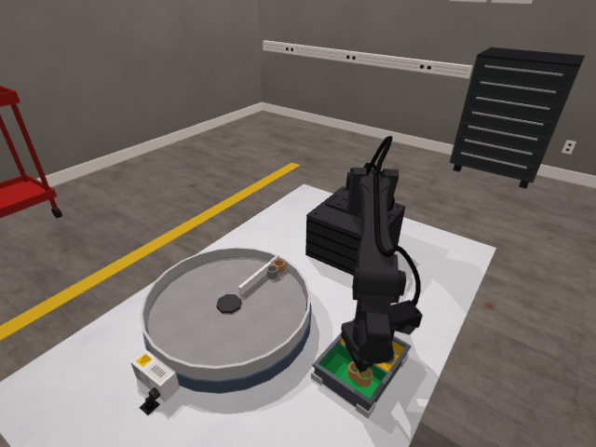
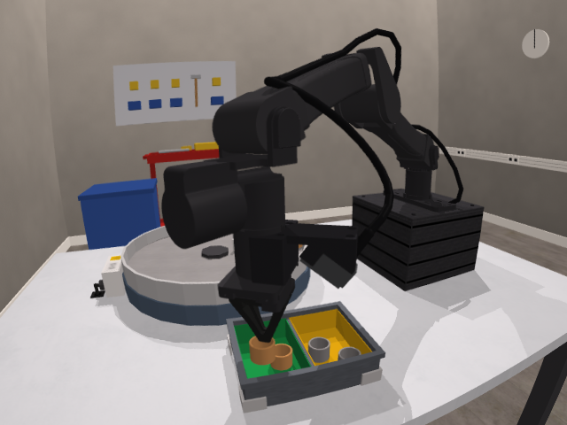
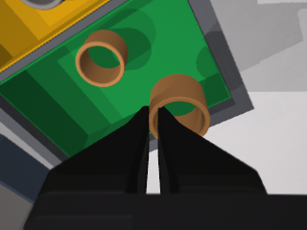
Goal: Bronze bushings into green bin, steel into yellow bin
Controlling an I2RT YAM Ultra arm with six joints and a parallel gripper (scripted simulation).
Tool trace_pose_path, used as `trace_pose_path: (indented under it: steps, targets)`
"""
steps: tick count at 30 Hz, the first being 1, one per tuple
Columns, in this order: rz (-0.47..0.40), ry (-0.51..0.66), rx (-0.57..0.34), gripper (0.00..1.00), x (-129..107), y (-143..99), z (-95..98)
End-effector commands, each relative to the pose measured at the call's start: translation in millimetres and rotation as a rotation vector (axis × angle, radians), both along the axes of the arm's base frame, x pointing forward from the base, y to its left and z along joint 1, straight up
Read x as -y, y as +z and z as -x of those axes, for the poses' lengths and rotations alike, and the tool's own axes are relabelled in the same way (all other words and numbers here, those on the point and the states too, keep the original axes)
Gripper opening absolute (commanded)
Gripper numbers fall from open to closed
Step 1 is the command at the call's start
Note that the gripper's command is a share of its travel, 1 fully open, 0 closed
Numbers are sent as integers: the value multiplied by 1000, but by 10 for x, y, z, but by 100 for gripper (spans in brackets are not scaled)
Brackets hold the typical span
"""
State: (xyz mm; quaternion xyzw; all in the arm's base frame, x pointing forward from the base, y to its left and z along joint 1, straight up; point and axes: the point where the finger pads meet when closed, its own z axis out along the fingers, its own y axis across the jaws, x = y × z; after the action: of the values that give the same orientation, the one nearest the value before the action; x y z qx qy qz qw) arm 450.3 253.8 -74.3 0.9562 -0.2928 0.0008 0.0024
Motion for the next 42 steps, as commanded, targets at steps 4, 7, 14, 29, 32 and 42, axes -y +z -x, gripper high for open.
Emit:
trace_pose_path:
  steps: [4, 7, 14, 29, 32, 42]
  targets:
    - [-22, 6, 45, 0, -49, 201, -104]
    - [-22, 6, 45, 0, -49, 201, -104]
    - [-21, 6, 45, 0, -48, 191, -102]
    - [-21, 6, 44, 0, -49, 24, -114]
    - [6, 5, -4, 0, 23, -223, 9]
    - [-10, 4, 25, 0, -9, -256, -65]
